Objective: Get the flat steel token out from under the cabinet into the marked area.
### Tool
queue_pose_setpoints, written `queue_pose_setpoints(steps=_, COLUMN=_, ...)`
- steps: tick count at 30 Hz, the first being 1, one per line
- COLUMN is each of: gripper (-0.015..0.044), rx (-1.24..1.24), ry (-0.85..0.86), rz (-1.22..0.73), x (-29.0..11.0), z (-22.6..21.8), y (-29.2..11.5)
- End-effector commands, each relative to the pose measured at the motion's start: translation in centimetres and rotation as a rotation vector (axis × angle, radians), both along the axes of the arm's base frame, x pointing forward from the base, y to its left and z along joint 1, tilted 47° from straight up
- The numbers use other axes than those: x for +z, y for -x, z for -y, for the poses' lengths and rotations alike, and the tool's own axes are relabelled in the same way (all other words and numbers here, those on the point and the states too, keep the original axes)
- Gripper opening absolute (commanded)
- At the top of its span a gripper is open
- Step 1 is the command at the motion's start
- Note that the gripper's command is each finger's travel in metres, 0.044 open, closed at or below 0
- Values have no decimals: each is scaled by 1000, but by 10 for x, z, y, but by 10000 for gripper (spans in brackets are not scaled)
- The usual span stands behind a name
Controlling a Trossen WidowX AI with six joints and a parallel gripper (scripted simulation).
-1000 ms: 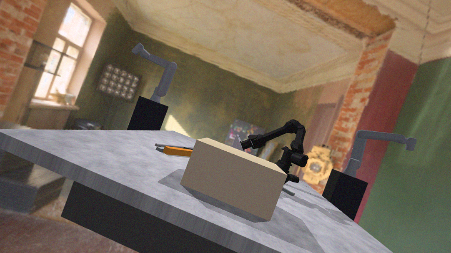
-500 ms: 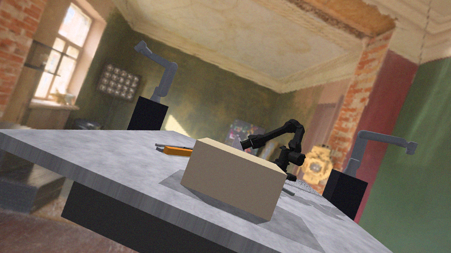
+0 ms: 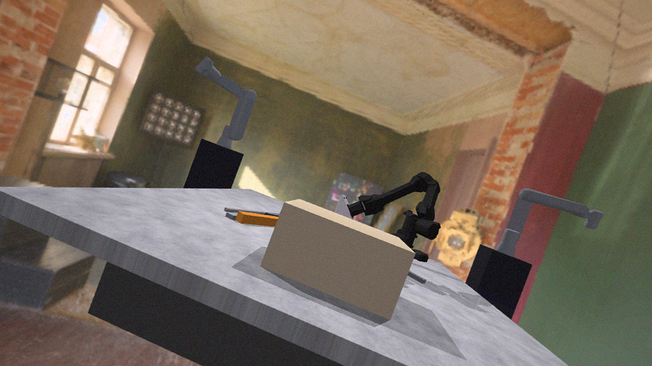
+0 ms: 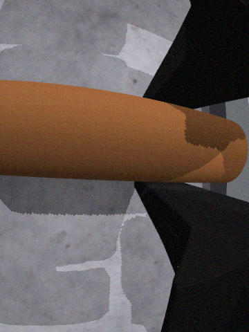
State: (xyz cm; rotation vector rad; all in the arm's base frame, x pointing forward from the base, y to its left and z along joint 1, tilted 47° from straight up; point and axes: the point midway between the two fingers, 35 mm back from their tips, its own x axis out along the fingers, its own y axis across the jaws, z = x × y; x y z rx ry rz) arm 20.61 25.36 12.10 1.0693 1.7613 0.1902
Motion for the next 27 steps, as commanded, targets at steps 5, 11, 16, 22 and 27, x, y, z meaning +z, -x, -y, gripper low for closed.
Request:
queue_pose_setpoints(steps=5, gripper=0, rx=19, ry=-7, rz=34, x=-1, z=3, y=-6)
queue_pose_setpoints(steps=11, gripper=0, rx=25, ry=-7, rz=41, x=-4, z=5, y=-12)
queue_pose_setpoints(steps=16, gripper=0, rx=29, ry=-7, rz=45, x=-7, z=7, y=-17)
queue_pose_setpoints(steps=22, gripper=0, rx=32, ry=-7, rz=49, x=-10, z=10, y=-23)
queue_pose_setpoints(steps=27, gripper=0, rx=33, ry=-7, rz=51, x=-13, z=11, y=-28)
